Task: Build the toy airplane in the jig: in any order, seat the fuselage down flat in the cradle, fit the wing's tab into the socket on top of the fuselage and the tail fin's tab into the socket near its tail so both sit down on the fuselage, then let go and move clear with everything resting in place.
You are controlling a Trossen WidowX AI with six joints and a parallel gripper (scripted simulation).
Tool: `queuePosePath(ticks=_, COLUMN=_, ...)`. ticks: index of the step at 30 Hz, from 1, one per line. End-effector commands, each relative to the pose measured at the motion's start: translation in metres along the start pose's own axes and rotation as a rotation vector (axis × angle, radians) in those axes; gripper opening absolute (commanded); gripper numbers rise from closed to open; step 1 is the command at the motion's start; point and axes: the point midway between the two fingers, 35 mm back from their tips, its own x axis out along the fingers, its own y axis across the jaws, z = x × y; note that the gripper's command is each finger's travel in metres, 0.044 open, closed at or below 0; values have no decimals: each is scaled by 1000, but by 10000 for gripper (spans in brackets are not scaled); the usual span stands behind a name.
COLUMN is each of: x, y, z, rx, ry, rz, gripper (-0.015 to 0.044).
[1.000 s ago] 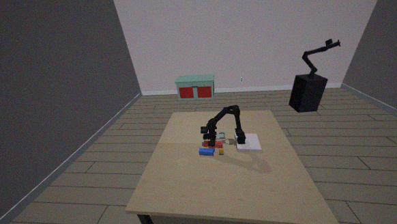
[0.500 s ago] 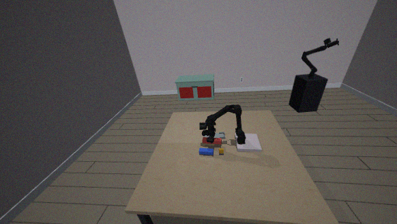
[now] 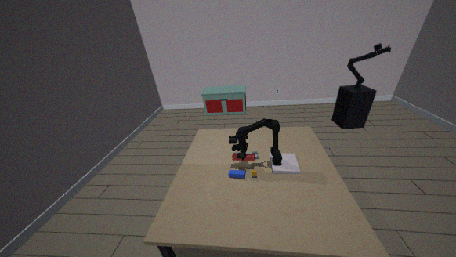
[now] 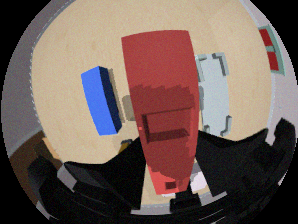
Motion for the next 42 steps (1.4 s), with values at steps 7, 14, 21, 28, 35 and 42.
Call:
queuePosePath(ticks=7, x=-33, y=-1, z=-5, rx=-4, ry=-13, rz=2, gripper=0)
queuePosePath(ticks=14, x=-28, y=-11, z=-2, rx=-16, ry=-14, rz=0, gripper=0)
queuePosePath(ticks=21, x=-18, y=-32, z=1, rx=-40, ry=-14, rz=-2, gripper=0)
queuePosePath(ticks=28, x=-8, y=-53, z=3, rx=-65, ry=-15, rz=-5, gripper=0)
queuePosePath(ticks=35, x=2, y=-74, z=2, rx=-89, ry=-14, rz=-7, gripper=0)
queuePosePath(ticks=42, x=12, y=-95, z=0, rx=-113, ry=-14, rz=-9, gripper=0)
